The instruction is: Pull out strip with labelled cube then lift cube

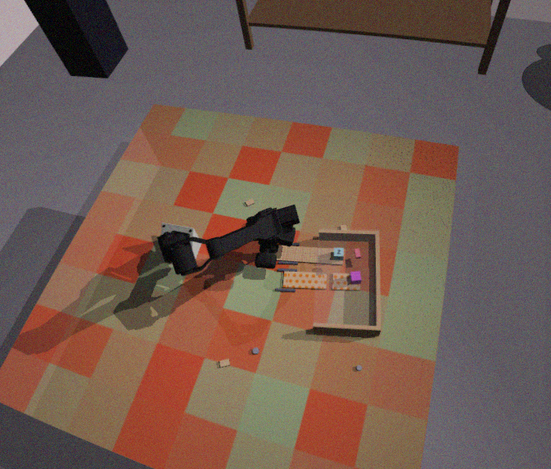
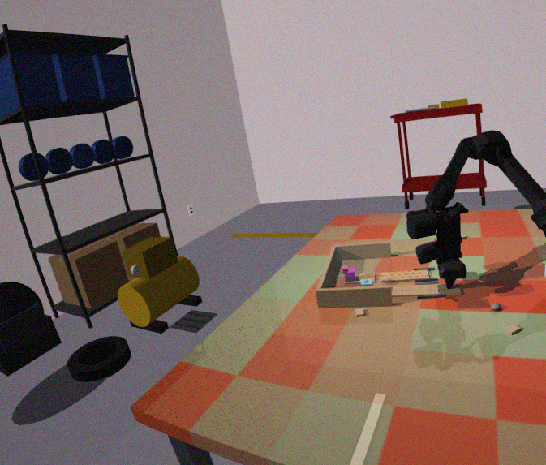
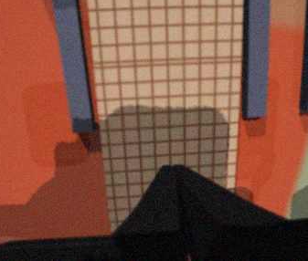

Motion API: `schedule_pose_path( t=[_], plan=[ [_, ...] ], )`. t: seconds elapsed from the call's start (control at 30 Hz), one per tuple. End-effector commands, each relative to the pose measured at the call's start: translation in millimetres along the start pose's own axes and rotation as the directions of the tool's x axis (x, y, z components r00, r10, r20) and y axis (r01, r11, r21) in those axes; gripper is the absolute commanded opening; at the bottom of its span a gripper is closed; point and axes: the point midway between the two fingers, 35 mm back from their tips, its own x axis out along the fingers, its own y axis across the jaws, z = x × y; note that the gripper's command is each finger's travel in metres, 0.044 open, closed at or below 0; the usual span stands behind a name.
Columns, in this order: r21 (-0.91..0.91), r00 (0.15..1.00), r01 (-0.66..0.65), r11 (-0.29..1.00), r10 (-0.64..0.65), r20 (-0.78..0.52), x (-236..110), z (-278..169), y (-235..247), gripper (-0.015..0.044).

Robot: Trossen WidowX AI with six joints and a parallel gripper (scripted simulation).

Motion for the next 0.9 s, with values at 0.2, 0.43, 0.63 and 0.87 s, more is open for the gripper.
schedule_pose_path(
  t=[0.2, 0.43, 0.63, 0.87],
  plan=[
    [-0.005, 1.0, 0.0, 1.0, 0.0, -0.019, 4, -20, 0, 0.0],
    [-0.006, 1.0, 0.0, 1.0, 0.0, -0.019, 4, -31, 0, 0.0],
    [-0.006, 1.0, 0.0, 1.0, 0.0, -0.019, 3, -40, -1, 0.0],
    [-0.006, 1.0, -0.001, 1.0, 0.0, -0.02, 3, -51, -1, 0.0]
  ],
)
